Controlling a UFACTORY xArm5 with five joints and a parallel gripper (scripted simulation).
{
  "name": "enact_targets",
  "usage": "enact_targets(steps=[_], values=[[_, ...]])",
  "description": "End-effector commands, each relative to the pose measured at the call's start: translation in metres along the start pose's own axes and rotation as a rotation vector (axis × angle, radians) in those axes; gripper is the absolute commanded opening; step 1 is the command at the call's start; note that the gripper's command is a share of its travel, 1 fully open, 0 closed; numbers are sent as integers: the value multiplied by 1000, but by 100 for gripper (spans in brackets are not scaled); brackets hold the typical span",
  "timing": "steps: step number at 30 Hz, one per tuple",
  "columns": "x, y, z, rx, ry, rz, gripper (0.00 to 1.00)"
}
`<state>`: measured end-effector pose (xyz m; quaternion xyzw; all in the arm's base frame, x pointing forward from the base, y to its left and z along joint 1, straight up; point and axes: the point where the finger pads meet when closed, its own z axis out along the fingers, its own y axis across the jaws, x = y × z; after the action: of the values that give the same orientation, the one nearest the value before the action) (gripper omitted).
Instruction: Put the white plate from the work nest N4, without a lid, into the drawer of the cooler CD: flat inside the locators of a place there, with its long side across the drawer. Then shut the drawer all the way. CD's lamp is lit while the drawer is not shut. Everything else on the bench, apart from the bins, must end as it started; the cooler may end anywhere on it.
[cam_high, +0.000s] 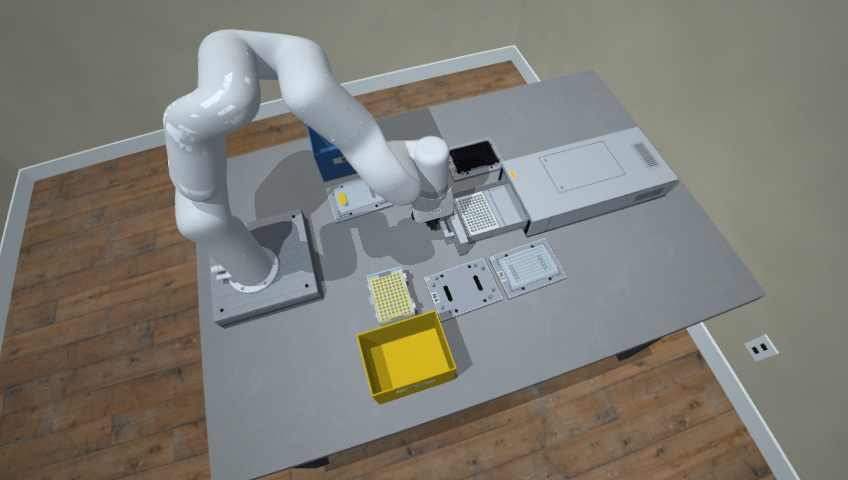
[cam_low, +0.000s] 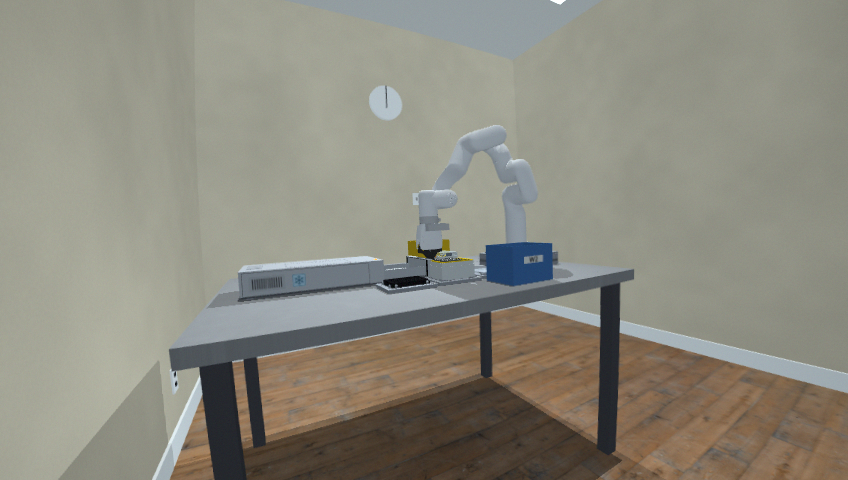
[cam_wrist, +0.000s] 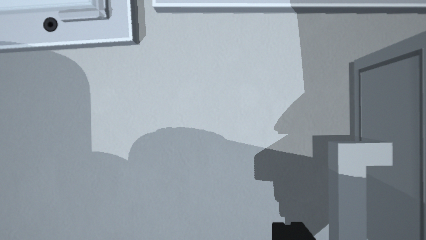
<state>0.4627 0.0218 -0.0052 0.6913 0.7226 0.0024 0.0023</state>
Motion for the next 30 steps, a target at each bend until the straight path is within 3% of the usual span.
enact_targets(steps=[1, 30], values=[[0, 9, -1, -3, -5, 0, 0], [0, 44, -1, -3, -5, 0, 0]])
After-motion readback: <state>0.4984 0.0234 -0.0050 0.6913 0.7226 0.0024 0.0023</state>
